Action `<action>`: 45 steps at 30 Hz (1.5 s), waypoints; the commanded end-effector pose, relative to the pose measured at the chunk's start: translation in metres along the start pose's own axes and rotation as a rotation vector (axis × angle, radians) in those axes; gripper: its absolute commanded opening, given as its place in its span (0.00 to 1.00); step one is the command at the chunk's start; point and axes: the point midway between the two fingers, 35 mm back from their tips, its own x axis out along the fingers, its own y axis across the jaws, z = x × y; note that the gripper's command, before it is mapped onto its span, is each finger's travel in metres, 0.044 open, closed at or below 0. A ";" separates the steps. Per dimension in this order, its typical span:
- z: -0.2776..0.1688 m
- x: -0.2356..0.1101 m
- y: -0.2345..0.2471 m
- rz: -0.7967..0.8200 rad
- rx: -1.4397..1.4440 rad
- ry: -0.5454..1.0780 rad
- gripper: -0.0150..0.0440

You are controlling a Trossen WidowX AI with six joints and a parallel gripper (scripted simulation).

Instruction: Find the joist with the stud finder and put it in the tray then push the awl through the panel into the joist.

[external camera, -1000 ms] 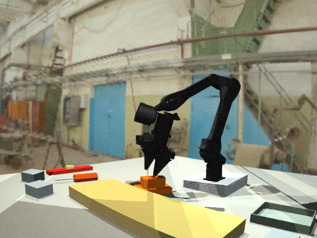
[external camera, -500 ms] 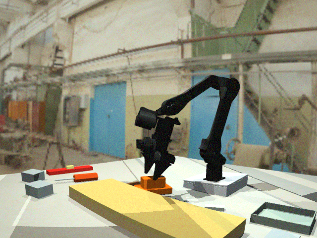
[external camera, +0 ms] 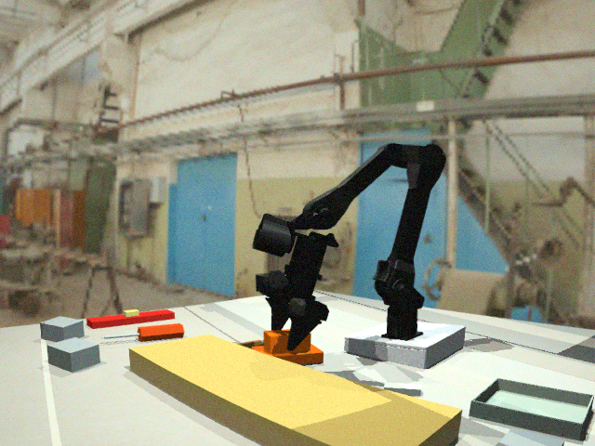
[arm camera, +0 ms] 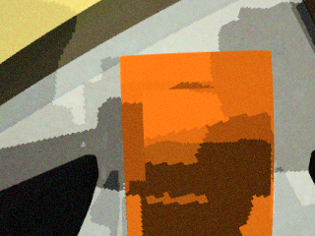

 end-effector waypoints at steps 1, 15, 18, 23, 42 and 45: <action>-0.004 0.008 0.001 0.005 -0.005 0.006 1.00; -0.005 0.009 0.001 0.005 -0.005 0.007 0.70; -0.005 0.009 0.001 0.005 -0.005 0.007 0.66; -0.005 0.009 0.001 0.005 -0.005 0.007 0.61; 0.013 -0.029 0.000 0.005 -0.005 0.006 0.25; 0.018 -0.044 0.000 0.005 -0.005 0.006 0.25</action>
